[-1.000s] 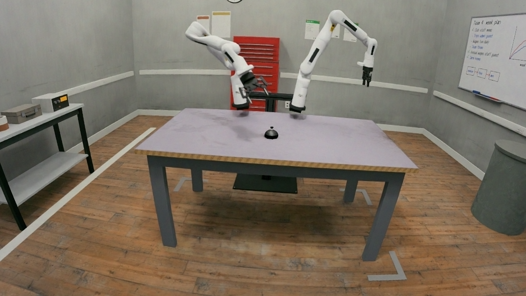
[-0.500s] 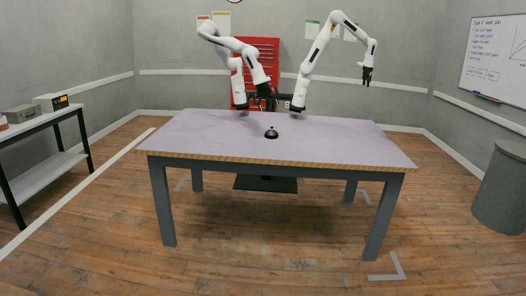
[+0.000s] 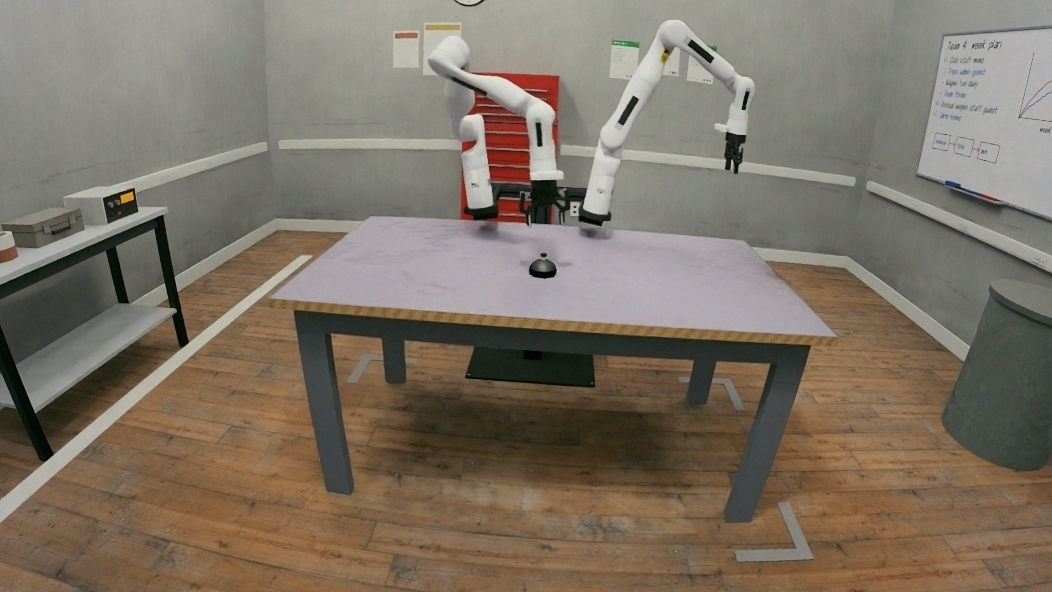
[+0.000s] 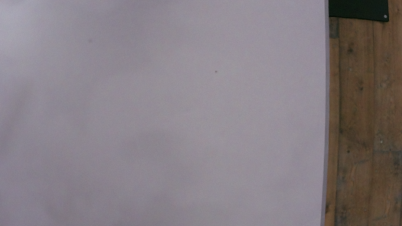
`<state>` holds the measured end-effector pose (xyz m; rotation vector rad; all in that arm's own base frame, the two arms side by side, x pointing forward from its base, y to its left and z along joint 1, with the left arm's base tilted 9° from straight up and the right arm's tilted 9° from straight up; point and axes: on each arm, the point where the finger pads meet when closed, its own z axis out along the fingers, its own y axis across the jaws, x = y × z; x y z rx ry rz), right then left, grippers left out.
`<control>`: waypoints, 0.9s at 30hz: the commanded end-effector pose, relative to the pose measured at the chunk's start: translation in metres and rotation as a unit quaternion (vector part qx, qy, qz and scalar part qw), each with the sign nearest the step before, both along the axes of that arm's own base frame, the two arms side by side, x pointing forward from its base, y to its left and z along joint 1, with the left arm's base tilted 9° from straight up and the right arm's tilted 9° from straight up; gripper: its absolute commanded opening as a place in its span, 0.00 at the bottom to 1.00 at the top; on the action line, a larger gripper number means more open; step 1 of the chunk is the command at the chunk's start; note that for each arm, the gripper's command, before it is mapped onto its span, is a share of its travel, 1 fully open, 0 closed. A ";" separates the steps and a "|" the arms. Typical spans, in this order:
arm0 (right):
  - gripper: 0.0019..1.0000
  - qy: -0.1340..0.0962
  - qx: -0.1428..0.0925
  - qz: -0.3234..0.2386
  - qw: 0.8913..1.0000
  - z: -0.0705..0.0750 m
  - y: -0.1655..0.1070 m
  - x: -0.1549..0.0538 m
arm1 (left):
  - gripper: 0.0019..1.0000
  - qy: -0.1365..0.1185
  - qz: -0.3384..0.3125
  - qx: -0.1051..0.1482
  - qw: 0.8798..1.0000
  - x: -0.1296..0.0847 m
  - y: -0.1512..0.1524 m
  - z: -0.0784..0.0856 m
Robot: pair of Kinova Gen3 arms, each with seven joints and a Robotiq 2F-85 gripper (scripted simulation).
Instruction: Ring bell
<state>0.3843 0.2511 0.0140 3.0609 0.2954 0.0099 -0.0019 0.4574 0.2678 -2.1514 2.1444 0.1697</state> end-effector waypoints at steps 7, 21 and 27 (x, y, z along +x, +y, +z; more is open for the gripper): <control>1.00 0.002 -0.042 -0.005 0.999 -0.007 -0.001 -0.019 | 1.00 0.000 0.000 0.001 1.000 0.000 0.000 0.001; 0.10 0.002 -0.042 -0.005 0.999 -0.007 -0.001 -0.019 | 1.00 0.000 0.000 0.001 1.000 0.000 0.000 0.001; 0.10 0.002 -0.042 -0.005 0.999 -0.007 -0.001 -0.019 | 1.00 0.000 0.000 0.001 1.000 0.000 0.000 0.001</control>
